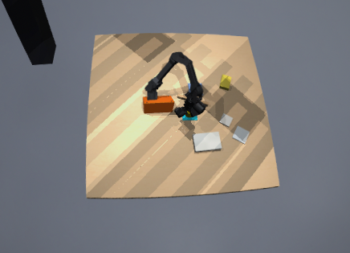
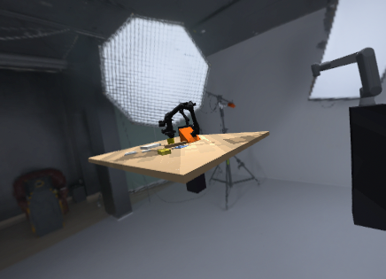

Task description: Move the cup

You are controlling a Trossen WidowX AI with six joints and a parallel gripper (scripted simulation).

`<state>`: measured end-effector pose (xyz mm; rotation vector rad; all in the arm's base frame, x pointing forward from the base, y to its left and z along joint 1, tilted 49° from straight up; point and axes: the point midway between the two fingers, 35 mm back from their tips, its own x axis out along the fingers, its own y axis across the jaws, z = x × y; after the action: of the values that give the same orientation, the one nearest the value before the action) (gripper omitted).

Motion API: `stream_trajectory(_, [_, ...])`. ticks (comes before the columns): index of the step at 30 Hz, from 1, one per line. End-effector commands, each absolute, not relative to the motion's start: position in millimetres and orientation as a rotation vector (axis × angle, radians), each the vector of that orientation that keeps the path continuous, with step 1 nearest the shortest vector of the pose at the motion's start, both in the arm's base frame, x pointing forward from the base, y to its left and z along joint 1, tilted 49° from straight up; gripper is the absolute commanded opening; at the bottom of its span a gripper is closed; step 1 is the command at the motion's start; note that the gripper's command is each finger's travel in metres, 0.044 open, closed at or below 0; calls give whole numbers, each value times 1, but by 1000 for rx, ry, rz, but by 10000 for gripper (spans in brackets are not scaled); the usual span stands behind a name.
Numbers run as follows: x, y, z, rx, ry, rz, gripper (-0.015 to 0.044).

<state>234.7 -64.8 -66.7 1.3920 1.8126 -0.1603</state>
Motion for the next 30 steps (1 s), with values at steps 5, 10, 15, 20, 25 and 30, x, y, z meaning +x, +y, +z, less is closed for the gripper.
stream_trajectory(5, [237, -76, -59, 1388, 1805, -162, 146])
stream_trajectory(10, [237, -81, -54, 1388, 1805, -163, 146])
stream_trajectory(15, [237, -87, -49, 1389, 1805, -163, 146])
stream_trajectory(20, [237, -92, -43, 1390, 1805, -164, 146])
stream_trajectory(25, [237, -98, -38, 1391, 1806, -164, 146])
stream_trajectory(30, [235, -102, -33, 1392, 1806, -164, 146])
